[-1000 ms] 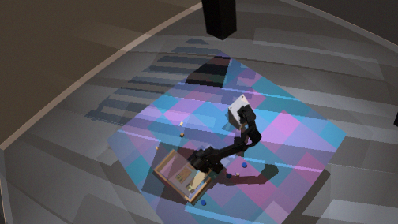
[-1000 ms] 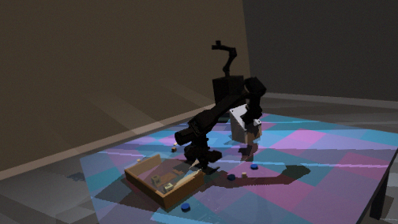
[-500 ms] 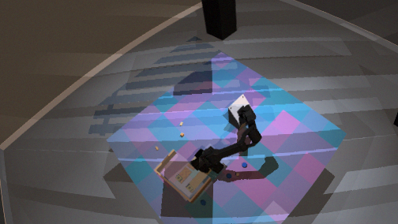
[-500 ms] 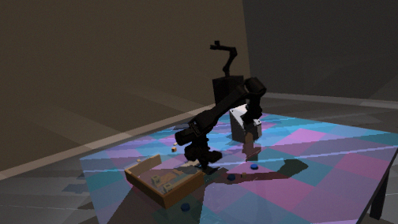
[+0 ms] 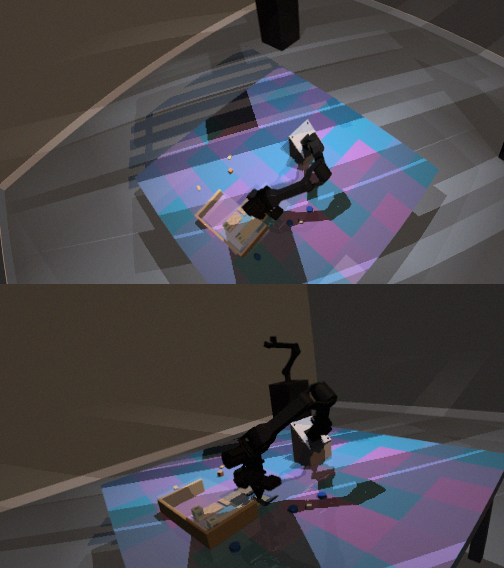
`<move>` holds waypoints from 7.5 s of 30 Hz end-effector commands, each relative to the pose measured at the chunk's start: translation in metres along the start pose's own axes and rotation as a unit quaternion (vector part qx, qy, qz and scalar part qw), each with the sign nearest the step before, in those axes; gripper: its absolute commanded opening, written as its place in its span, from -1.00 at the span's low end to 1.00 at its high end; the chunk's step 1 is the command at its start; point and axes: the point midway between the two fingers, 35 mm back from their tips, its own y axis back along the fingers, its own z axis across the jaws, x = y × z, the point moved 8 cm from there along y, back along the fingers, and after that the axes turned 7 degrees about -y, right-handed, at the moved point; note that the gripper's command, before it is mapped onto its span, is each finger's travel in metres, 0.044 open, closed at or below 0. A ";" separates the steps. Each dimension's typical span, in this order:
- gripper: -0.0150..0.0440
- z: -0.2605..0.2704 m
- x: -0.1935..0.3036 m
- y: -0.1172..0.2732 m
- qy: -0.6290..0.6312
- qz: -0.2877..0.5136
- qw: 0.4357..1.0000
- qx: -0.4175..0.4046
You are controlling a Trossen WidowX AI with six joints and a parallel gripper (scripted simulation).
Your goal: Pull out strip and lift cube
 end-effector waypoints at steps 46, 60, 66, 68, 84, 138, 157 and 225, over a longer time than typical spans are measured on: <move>-0.49 -0.008 0.044 -0.004 -0.003 0.002 1.000 -0.001; -0.49 -0.011 0.066 -0.005 -0.004 0.002 1.000 -0.001; -0.49 -0.012 0.074 -0.005 -0.004 0.002 1.000 -0.001; -0.49 -0.013 0.077 -0.005 -0.004 0.002 1.000 -0.001; -0.49 -0.016 0.101 -0.006 -0.005 0.003 1.000 -0.001; -0.49 -0.028 0.178 -0.006 -0.006 0.004 1.000 -0.001; -0.49 -0.029 0.184 -0.006 -0.006 0.005 1.000 -0.001; 1.00 -0.010 0.056 0.048 -0.064 0.002 0.998 0.000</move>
